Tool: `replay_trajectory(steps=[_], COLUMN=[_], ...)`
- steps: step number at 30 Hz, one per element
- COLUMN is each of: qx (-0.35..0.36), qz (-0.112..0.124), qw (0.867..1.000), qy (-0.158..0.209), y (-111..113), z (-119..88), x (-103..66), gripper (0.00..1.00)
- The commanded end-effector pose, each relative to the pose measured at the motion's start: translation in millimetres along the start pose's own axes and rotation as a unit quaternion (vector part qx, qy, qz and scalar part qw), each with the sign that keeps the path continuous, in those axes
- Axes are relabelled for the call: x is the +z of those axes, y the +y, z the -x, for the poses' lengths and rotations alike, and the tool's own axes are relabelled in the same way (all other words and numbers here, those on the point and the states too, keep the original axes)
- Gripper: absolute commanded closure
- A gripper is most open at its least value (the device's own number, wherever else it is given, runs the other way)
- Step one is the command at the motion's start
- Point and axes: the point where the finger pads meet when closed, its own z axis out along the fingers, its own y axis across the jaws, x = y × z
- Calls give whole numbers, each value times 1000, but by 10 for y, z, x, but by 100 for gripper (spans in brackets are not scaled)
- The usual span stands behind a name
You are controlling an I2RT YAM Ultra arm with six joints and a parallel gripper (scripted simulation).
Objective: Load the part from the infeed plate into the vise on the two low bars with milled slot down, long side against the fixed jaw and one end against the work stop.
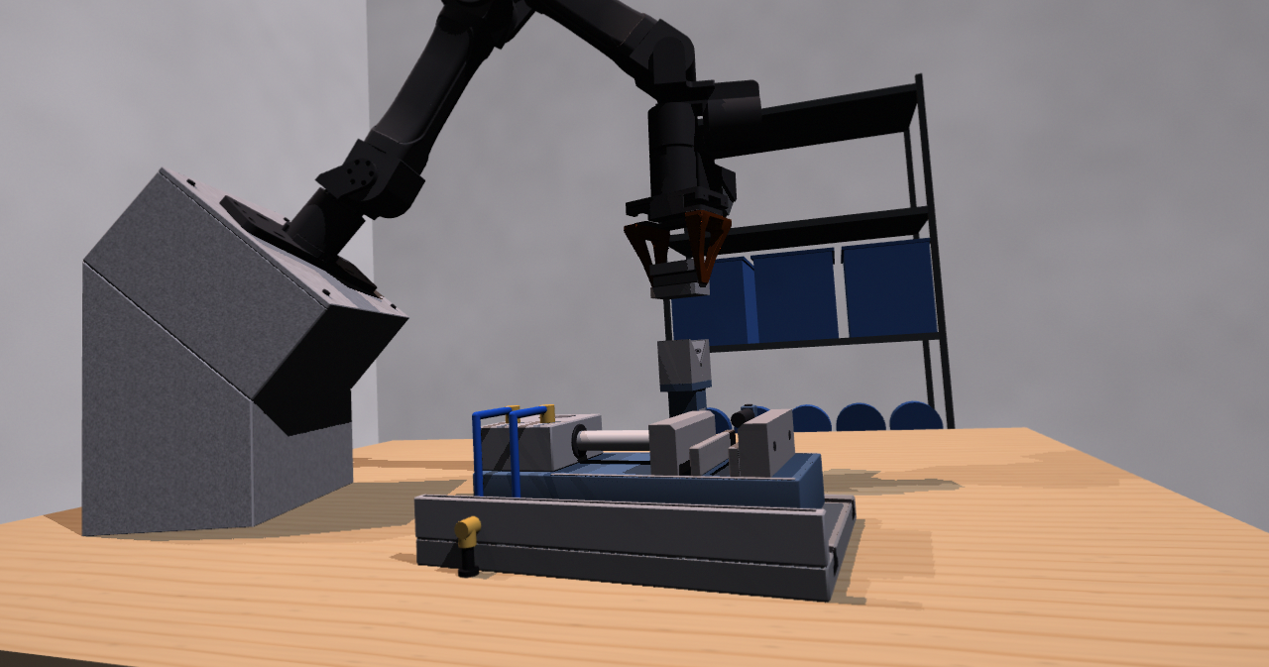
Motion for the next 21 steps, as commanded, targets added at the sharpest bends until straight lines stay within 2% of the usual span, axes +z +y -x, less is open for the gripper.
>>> replay_trajectory(steps=[1, 10, 16, 17, 21], qx=[-24, -61, -73, -78, -89], qz=[-13, -19, -14, -27, -30], qw=[1000, 998, 997, 996, 995], qy=[-15, -17, -14, -20, -21], y=[-34, -74, -39, -131, -149], z=[4, -15, -55, 5, 3], x=[-136, -160, -128, -222, -225], gripper=[100, 100, 100, 100, 100])
